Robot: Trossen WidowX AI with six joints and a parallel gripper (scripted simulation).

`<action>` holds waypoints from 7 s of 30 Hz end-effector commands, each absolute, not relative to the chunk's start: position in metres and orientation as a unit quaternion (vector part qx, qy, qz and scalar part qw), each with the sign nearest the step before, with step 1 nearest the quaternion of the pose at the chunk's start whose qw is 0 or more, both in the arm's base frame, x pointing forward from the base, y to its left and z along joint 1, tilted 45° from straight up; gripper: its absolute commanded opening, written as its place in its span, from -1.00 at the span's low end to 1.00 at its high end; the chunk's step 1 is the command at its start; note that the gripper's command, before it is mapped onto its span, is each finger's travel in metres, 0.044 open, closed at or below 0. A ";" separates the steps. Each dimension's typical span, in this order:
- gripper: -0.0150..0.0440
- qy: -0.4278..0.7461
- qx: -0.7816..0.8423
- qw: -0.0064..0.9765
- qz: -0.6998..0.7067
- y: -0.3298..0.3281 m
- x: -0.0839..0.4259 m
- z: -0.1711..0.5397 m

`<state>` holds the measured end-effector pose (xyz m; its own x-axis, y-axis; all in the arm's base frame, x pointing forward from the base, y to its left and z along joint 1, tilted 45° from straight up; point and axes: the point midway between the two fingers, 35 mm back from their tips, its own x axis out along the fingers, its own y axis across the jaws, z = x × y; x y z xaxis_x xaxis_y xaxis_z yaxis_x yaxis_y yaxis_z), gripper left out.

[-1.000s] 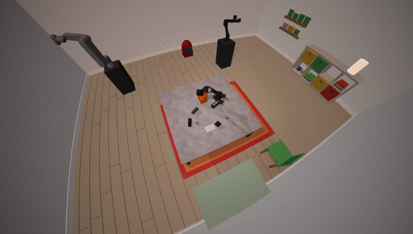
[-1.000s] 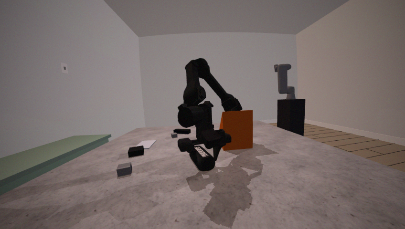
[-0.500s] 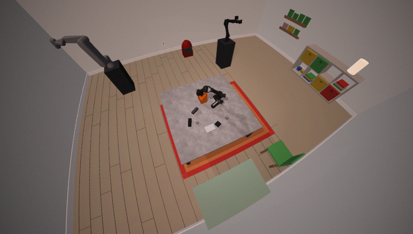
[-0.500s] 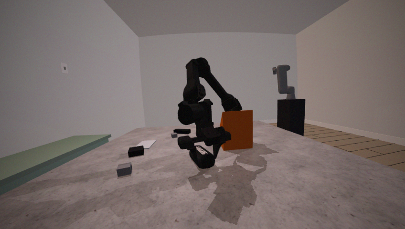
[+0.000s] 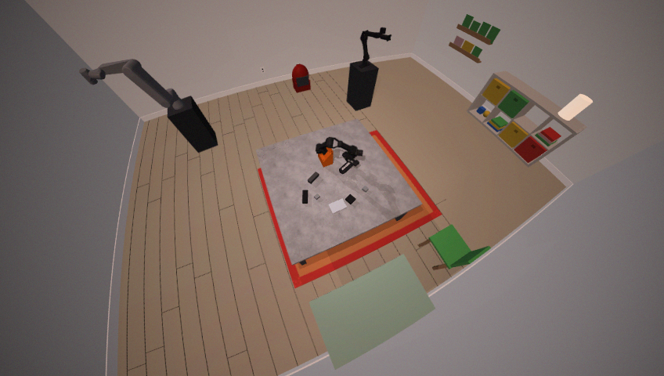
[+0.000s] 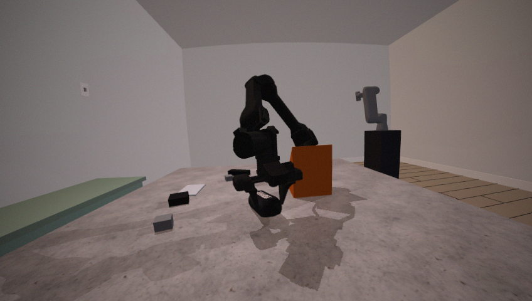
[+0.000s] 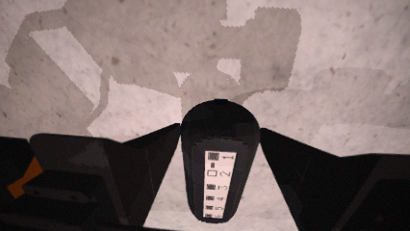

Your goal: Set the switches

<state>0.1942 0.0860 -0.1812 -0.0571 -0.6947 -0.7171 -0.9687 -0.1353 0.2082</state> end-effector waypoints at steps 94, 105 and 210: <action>0.65 0.629 -0.661 0.190 0.361 0.093 0.211 -0.103; 0.65 0.629 -0.661 0.190 0.361 0.091 0.213 -0.094; 0.65 0.630 -0.661 0.189 0.360 0.062 0.230 -0.036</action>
